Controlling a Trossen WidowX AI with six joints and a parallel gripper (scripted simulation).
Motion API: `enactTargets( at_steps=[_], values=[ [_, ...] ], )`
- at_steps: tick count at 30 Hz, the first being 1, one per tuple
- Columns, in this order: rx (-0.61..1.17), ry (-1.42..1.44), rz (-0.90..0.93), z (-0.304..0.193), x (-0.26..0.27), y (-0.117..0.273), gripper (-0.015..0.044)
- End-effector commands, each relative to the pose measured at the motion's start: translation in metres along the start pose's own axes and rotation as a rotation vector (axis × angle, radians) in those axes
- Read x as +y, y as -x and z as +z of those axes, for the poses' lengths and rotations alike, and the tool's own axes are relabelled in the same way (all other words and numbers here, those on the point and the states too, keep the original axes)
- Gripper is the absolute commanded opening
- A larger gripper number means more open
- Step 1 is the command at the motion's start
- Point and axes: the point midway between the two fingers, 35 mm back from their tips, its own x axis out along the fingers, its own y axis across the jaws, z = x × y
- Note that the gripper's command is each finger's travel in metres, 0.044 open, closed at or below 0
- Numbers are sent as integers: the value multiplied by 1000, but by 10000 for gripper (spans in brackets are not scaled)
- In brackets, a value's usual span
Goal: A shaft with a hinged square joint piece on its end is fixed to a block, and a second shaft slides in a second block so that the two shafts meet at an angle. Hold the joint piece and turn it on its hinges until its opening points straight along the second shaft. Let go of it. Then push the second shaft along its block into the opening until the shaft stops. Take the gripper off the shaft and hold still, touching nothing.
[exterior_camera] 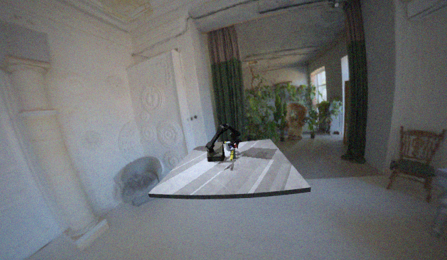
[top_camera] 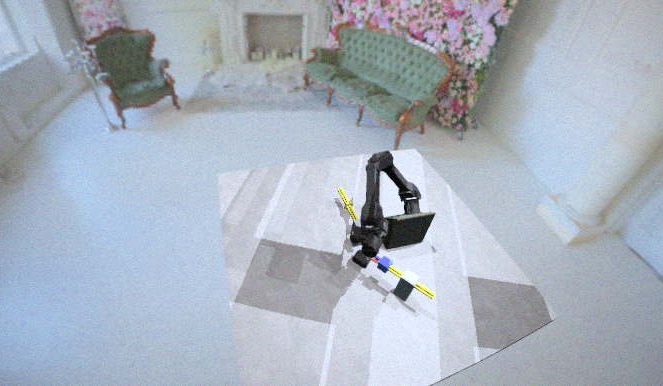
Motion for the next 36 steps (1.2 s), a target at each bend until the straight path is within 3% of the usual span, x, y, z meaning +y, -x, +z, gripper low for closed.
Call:
enactTargets(
  at_steps=[1, 17, 19, 24, 30, 36],
  values=[
    [-4, 1, 1, 0, 0, -1, 182],
    [-4, 1, 1, 0, 0, -1, 182],
    [0, 0, 0, 0, 0, 0, 147],
    [0, 0, 0, 0, 0, 0, 147],
    [0, 0, 0, 0, 0, 0, 0],
    [3, -13, -2, 0, -1, 0, 0]
  ],
)
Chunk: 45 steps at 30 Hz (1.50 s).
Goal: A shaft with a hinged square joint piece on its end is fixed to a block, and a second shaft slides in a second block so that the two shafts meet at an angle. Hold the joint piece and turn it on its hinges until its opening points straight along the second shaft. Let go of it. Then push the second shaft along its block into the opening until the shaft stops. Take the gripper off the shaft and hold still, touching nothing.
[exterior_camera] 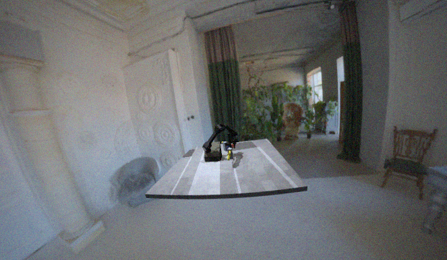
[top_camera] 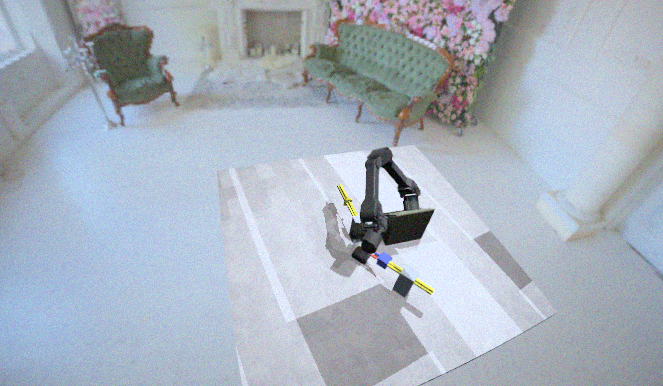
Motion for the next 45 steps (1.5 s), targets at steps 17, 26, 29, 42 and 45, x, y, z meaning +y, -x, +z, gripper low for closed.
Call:
enactTargets(
  at_steps=[17, 26, 29, 42, 45],
  values=[
    [64, -317, -38, -2, -15, -3, 0],
    [100, -480, -50, -6, -23, -4, 0],
    [113, -534, -52, -7, -25, -5, 0],
    [150, -687, -54, -12, -30, -6, 0],
    [150, -688, -54, -12, -30, -6, 0]
  ],
)
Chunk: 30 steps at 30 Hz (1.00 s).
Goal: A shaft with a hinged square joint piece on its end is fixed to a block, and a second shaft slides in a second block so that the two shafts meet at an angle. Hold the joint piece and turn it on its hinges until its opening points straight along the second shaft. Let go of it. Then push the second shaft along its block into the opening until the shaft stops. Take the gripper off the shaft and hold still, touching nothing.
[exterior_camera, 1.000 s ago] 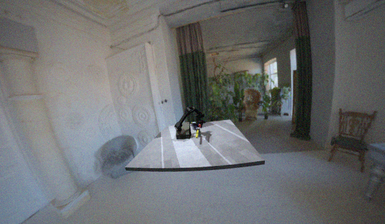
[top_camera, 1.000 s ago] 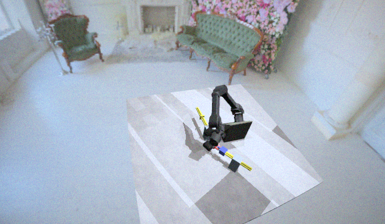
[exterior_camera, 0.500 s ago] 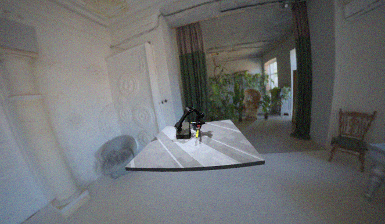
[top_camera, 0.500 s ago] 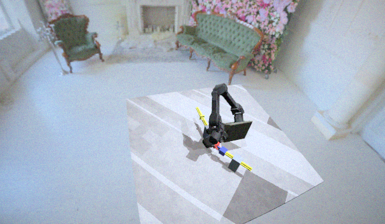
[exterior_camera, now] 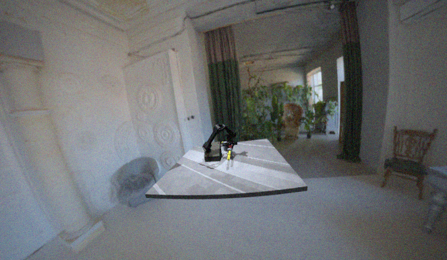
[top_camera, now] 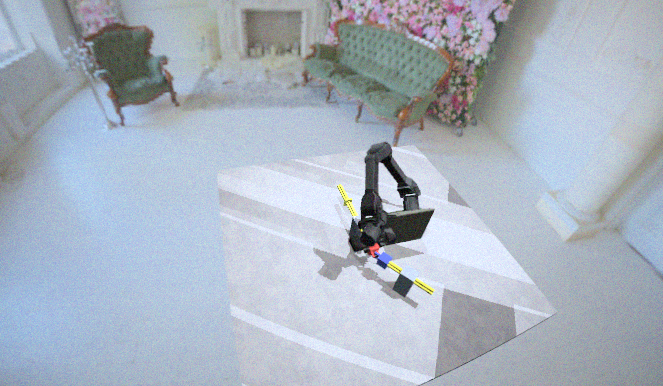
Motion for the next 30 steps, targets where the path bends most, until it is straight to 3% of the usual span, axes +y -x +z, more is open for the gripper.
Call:
enactTargets(
  at_steps=[1, 10, 15, 18, 29, 30],
  values=[
    [0, 0, 0, 0, 0, 0, 0],
    [0, 0, 0, 0, 0, 0, 0],
    [0, 0, 0, 0, 0, 0, 131],
    [0, 0, 0, 0, 0, 0, 147],
    [0, 0, 0, 0, 0, 0, 436],
    [0, 0, 0, 0, 0, 0, 440]
  ],
)
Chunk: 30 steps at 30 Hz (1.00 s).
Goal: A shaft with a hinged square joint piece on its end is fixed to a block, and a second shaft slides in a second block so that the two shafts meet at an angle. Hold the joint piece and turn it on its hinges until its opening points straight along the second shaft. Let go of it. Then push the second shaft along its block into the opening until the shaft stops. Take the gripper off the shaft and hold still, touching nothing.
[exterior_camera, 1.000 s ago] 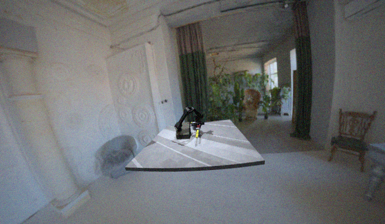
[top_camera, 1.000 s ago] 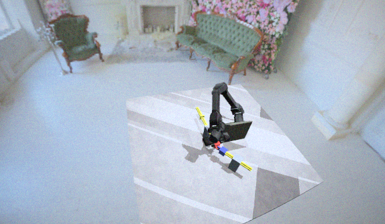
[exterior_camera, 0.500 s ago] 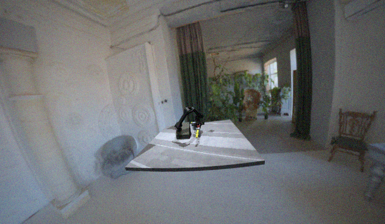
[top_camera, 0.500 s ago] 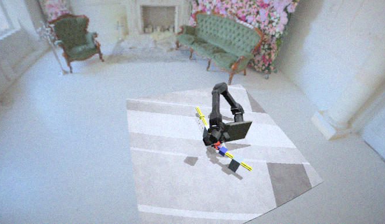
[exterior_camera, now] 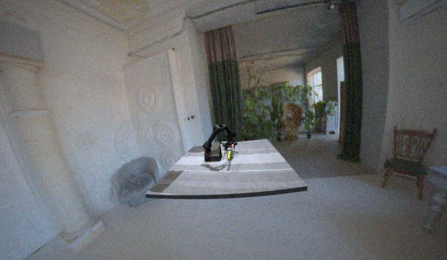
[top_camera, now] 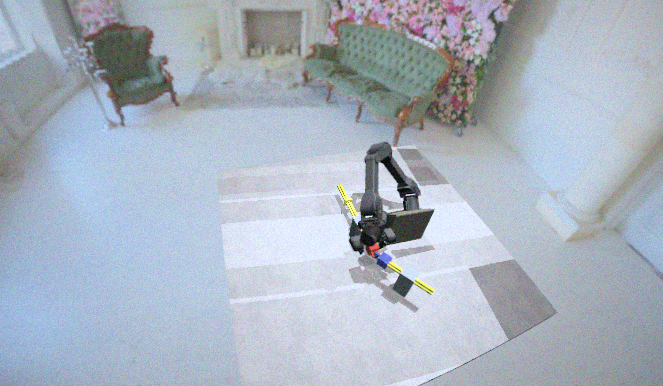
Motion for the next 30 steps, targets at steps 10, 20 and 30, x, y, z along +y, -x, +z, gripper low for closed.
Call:
enactTargets(
  at_steps=[10, 20, 30],
  values=[
    [-20, 2, -2, -1, 0, 3, 440],
    [-155, 5, 2, -3, -1, 28, 440],
    [-124, 289, -10, -6, 3, 53, 440]
  ],
)
